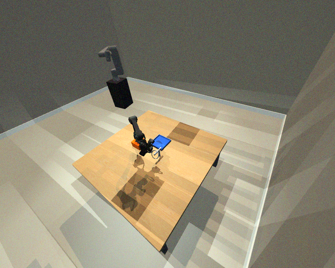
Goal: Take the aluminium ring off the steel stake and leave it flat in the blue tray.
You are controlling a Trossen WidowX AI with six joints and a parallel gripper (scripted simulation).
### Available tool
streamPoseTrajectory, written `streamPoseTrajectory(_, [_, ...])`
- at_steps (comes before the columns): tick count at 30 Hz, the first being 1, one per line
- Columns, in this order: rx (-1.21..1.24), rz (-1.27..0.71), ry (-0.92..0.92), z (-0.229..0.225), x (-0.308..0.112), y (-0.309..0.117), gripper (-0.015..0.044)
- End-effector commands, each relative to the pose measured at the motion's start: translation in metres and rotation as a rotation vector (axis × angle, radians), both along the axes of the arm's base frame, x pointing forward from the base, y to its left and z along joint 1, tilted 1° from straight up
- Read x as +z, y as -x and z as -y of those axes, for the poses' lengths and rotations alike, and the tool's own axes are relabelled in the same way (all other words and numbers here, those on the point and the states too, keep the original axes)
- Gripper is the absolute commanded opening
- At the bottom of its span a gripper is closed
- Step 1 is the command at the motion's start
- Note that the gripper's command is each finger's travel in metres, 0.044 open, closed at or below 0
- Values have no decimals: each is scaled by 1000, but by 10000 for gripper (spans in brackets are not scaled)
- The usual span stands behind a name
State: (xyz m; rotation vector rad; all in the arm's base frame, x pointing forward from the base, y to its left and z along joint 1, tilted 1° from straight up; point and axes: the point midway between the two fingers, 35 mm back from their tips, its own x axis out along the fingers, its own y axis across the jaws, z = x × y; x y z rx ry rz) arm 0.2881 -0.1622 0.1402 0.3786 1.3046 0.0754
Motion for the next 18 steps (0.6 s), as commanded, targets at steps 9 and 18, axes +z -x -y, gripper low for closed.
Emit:
streamPoseTrajectory(9, [-3, 1, -5, 2, 0, -22, 0])
streamPoseTrajectory(18, [-3, 2, -6, 2, -1, -36, 0])
